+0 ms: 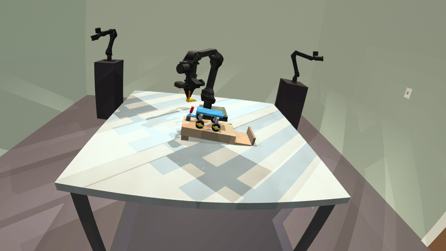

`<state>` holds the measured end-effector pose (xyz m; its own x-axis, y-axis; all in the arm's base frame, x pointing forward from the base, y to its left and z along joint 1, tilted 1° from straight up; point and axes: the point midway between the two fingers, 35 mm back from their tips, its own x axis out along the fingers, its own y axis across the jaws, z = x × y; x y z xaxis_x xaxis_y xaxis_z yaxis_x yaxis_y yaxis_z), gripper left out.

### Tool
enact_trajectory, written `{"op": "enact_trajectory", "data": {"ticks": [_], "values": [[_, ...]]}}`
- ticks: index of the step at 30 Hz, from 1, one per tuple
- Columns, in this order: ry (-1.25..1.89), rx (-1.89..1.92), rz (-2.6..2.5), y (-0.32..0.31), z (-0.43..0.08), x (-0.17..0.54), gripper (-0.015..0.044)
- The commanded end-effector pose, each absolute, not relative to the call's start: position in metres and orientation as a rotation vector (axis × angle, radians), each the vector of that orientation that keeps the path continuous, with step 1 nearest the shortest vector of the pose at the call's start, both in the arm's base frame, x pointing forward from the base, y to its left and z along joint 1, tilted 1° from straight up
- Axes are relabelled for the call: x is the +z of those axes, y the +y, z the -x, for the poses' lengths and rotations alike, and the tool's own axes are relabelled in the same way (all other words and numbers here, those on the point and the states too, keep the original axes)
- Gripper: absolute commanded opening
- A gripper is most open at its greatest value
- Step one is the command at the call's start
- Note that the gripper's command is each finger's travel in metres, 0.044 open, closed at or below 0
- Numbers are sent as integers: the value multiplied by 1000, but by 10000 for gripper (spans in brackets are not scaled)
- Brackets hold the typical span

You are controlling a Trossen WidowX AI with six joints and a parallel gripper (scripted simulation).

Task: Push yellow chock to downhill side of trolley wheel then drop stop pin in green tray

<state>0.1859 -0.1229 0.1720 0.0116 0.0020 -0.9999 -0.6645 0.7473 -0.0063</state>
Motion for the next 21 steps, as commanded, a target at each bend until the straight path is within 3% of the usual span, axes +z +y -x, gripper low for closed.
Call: {"op": "enact_trajectory", "data": {"ticks": [1, 21], "values": [[1449, 665, 665, -122, -187, 172, 0], [1206, 1182, 1187, -123, -187, 172, 0]]}}
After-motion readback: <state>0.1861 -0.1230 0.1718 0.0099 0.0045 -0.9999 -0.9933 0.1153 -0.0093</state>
